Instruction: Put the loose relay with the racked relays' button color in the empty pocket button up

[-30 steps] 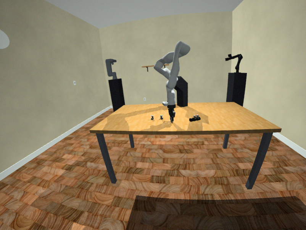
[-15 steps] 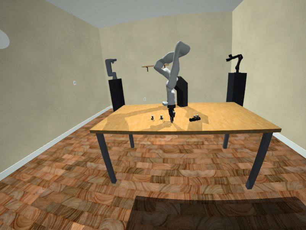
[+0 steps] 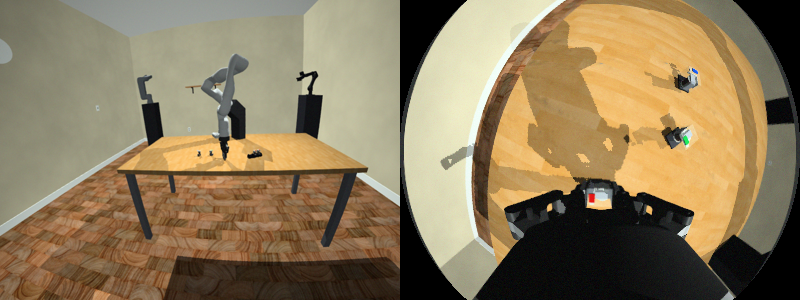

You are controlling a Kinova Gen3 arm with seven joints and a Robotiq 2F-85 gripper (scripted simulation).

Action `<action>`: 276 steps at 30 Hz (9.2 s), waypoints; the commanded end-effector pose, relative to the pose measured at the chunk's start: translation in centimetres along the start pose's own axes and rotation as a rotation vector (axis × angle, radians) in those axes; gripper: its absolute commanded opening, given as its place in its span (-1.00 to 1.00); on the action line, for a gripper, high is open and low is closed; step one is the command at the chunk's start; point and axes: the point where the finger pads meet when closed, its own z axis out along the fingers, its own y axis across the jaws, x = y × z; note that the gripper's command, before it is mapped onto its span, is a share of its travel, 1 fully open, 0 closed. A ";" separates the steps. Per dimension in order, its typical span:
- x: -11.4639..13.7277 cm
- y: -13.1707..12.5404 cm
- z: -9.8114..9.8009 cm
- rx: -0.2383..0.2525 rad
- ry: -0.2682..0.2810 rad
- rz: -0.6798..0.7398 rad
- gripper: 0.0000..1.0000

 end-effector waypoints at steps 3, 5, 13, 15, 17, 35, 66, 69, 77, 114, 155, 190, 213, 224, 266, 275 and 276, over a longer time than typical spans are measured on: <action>0.0 -0.1 0.0 0.001 0.000 0.000 -1.00; 0.0 -0.1 0.0 0.001 0.000 0.000 -1.00; 0.0 -0.1 0.0 0.001 0.000 0.000 -1.00; 0.0 -0.1 0.0 0.001 0.000 0.000 -1.00; 0.0 -0.1 0.0 0.001 0.000 0.000 -1.00; 0.0 -0.1 0.0 0.001 0.000 0.000 -1.00; 0.0 0.0 -6.6 0.001 0.000 0.000 -1.00; 0.0 0.0 -7.3 0.001 0.000 0.000 -1.00; 0.0 0.0 -8.3 0.001 0.000 0.000 -1.00; -18.5 -4.2 -8.0 0.001 0.000 0.000 -1.00; -18.5 -4.3 -5.3 0.001 0.000 -0.047 -1.00; -18.5 -4.3 -3.5 0.001 0.000 -0.047 -1.00; -18.5 -4.3 -3.5 0.001 0.000 -0.047 -1.00; -18.5 -4.3 -3.4 0.001 0.000 -0.047 -1.00; -18.5 -4.3 -2.0 0.001 0.000 -0.047 -1.00; -18.5 -4.3 -2.0 0.001 0.000 -0.047 -1.00; -18.5 -4.3 -2.0 0.001 0.000 -0.047 -1.00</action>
